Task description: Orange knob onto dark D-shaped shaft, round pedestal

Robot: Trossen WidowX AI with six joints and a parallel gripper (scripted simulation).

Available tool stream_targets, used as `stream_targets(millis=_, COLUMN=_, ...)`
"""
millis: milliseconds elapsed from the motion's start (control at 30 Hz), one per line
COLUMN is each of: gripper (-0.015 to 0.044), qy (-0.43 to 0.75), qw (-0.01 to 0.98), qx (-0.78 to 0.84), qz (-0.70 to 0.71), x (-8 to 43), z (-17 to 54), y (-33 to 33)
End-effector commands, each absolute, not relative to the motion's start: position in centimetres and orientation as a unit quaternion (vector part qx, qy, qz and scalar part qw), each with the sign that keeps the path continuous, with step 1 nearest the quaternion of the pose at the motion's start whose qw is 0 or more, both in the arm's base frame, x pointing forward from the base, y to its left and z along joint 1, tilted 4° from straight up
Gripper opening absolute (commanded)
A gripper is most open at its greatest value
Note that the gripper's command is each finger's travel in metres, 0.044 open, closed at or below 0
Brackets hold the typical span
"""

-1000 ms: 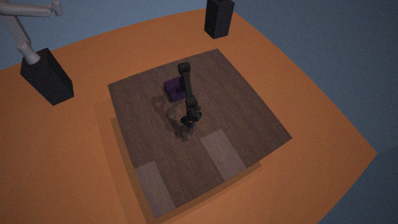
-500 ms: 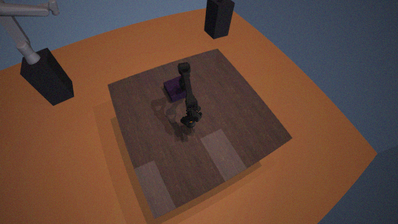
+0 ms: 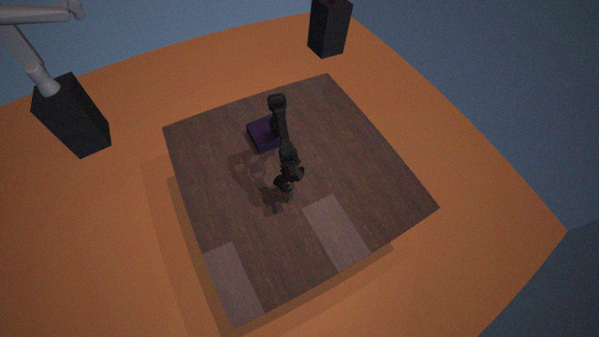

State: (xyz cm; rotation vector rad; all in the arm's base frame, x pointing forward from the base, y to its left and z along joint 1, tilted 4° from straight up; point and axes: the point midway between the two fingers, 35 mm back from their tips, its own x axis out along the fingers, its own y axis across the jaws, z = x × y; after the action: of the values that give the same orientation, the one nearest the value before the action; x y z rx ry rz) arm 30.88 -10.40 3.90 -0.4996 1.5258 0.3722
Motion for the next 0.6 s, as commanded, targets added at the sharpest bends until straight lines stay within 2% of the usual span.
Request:
stream_targets(millis=0, gripper=0.0, qy=0.671, qw=0.672, qx=-0.249, qz=0.191, x=30.6, z=4.1, y=-10.28)
stream_targets(millis=567, gripper=0.0, qy=0.671, qw=0.672, qx=-0.249, qz=0.191, x=30.58, z=3.89, y=-10.33)
